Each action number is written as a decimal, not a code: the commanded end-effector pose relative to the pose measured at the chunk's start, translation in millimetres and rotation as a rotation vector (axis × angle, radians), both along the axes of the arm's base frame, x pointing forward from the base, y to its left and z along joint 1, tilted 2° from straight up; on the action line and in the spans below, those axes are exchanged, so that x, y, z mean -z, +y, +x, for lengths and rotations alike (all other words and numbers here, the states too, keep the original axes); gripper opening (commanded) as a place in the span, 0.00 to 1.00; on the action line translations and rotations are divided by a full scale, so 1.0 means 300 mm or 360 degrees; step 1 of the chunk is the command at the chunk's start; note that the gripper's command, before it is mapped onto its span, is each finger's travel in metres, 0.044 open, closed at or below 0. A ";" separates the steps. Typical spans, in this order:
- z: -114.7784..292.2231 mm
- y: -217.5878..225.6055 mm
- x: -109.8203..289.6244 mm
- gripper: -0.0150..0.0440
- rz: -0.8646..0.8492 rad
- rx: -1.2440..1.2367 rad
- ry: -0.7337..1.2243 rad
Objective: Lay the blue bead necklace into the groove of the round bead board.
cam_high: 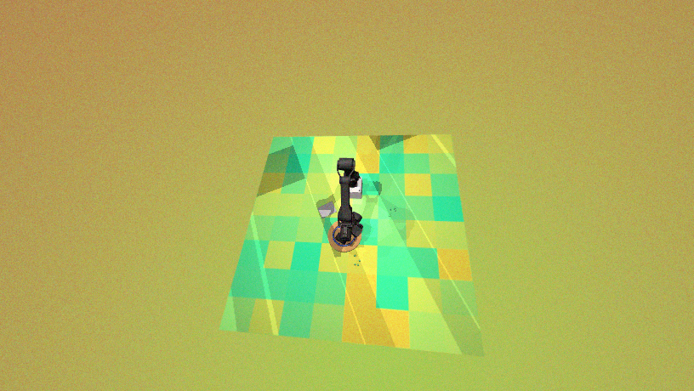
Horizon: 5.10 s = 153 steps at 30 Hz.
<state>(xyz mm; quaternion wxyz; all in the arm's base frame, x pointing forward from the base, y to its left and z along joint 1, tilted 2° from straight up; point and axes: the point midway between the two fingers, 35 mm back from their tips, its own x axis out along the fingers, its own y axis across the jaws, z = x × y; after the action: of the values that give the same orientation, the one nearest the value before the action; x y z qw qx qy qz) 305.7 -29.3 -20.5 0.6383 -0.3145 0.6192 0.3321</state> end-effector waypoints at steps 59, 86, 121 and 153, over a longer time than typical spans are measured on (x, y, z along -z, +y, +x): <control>-0.143 -0.218 0.055 0.25 -0.0015 -0.0372 -0.0014; -0.143 -0.218 0.055 0.25 -0.0015 -0.0372 -0.0014; -0.177 -0.222 0.054 0.52 -0.0016 -0.0372 -0.0017; -0.169 -0.212 0.033 0.91 -0.0015 -0.0340 -0.0009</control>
<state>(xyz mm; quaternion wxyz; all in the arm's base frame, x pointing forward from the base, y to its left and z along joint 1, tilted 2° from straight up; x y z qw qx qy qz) 251.7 -95.3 -32.1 0.5960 -0.3879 0.5778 0.4007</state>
